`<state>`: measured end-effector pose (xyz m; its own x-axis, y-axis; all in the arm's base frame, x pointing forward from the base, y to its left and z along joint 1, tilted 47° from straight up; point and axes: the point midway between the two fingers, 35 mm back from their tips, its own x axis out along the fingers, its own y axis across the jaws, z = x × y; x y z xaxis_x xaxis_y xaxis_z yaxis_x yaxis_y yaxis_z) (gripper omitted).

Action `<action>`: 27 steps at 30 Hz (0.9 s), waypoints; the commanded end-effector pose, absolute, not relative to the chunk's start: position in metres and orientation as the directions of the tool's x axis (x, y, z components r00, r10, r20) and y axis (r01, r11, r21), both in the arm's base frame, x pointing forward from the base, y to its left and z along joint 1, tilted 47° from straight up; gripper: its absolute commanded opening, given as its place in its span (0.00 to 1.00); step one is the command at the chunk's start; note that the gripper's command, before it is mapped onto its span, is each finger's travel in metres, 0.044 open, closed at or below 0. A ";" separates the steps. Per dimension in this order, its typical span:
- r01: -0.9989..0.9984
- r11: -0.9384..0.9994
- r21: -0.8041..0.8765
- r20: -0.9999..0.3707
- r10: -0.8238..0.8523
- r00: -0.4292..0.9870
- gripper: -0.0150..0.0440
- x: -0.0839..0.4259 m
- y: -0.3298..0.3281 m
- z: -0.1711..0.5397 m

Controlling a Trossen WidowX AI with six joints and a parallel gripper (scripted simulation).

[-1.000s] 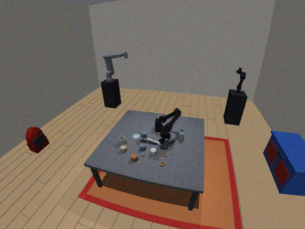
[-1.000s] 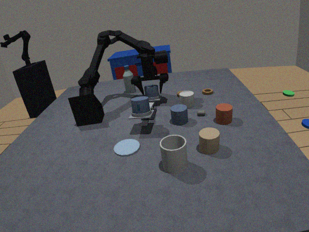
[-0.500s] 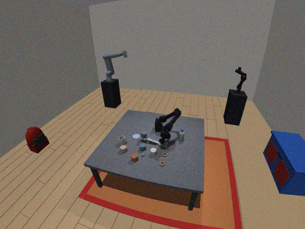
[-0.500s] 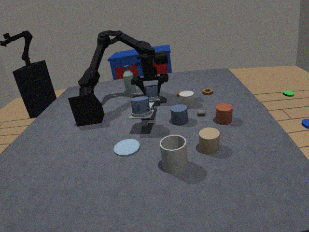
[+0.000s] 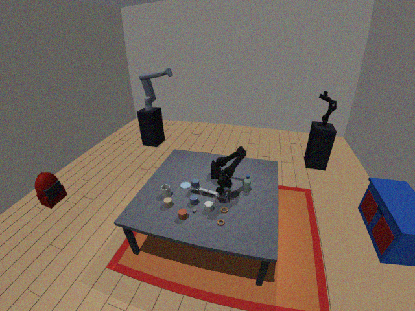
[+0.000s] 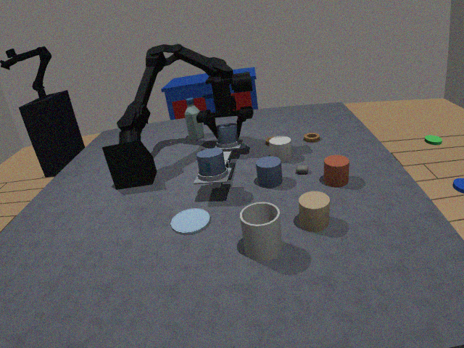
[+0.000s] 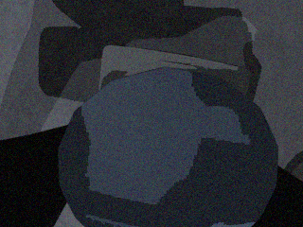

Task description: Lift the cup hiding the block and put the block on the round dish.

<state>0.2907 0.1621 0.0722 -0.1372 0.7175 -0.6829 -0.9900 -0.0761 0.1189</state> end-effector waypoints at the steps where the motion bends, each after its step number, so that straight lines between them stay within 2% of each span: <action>1: -0.991 -0.074 0.112 -0.685 0.716 -0.131 0.25 0.294 0.157 0.076; 27: -0.991 -0.073 0.112 -0.690 0.712 -0.130 0.25 0.302 0.133 0.097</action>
